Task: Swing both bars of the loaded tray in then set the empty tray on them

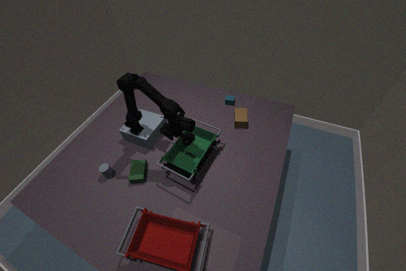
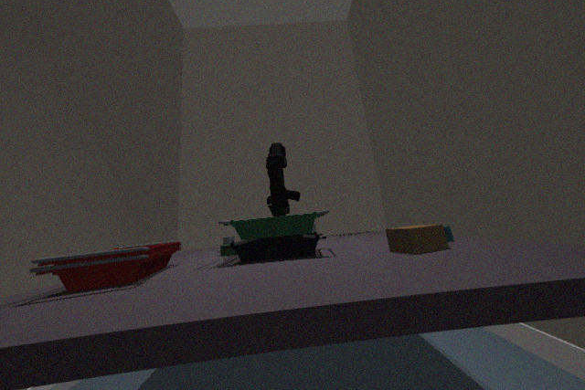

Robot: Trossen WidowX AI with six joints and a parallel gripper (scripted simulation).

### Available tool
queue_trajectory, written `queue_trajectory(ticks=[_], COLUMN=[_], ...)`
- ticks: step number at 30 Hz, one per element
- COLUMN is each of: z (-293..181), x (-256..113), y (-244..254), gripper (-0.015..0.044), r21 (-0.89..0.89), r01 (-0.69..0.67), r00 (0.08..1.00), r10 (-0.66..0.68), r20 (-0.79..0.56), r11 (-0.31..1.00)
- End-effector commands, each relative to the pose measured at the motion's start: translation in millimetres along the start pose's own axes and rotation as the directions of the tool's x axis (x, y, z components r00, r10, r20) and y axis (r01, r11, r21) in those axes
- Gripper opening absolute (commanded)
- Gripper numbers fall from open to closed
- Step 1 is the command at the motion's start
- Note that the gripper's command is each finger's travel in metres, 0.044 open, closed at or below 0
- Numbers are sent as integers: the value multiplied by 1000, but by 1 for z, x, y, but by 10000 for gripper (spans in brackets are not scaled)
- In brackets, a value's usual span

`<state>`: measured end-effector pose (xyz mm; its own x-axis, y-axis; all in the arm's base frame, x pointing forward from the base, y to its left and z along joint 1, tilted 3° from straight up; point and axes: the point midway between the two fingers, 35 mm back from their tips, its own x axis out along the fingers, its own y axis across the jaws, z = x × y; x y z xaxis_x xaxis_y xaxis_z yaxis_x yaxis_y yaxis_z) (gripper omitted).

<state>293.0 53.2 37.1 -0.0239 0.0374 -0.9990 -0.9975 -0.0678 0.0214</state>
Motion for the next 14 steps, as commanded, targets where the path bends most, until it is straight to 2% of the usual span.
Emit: queue_trajectory(ticks=[1,8,14], z=[0,0,-1], x=[-31,-80,-78], y=[-4,1,2], gripper=[440,440,440], r21=[-3,-2,2], r01=[13,12,15], r00=[1000,1000,1000], r10=[-13,-12,-15], r20=[3,4,2], r11=[1000,1000,1000])
